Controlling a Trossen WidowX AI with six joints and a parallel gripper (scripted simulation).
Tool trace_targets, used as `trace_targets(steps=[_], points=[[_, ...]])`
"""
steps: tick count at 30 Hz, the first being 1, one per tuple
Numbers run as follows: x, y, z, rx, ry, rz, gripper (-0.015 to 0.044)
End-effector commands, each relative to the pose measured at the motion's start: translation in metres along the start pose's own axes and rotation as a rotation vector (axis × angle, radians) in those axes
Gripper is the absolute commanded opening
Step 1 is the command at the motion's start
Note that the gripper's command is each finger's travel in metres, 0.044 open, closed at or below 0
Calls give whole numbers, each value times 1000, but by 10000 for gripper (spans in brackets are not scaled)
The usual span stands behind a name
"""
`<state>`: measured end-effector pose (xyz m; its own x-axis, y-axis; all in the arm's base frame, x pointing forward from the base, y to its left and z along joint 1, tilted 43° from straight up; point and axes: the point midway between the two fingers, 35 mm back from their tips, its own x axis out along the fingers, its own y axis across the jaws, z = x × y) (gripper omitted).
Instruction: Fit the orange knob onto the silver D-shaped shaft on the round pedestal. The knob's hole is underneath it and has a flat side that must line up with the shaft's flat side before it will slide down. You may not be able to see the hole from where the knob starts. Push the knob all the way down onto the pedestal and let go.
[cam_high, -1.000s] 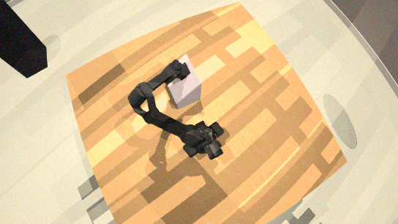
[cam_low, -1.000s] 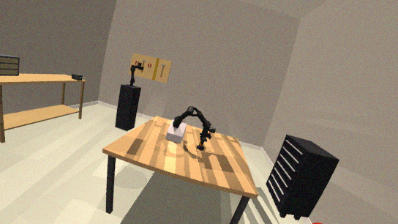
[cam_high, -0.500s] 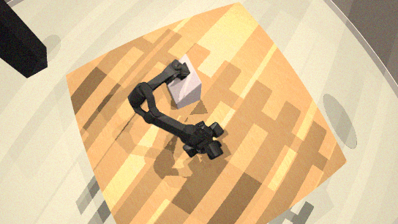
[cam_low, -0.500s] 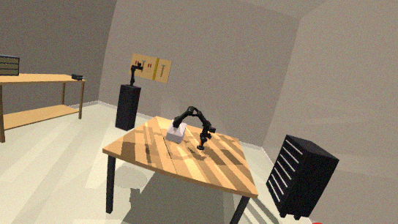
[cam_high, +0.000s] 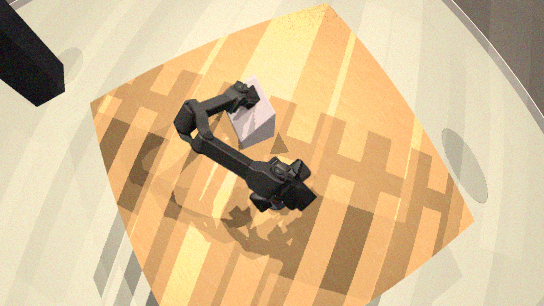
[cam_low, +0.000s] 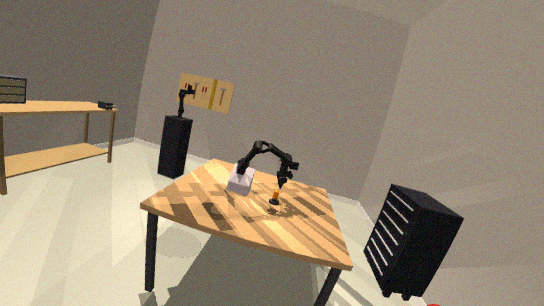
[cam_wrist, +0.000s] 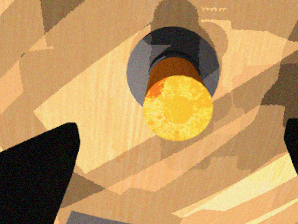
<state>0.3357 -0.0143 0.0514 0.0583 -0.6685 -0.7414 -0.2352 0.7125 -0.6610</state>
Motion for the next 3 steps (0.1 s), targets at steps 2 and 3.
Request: trace_targets(steps=[2,3], points=[[-5,0,-2,2,21,3,440],[-5,0,-2,2,21,3,440]])
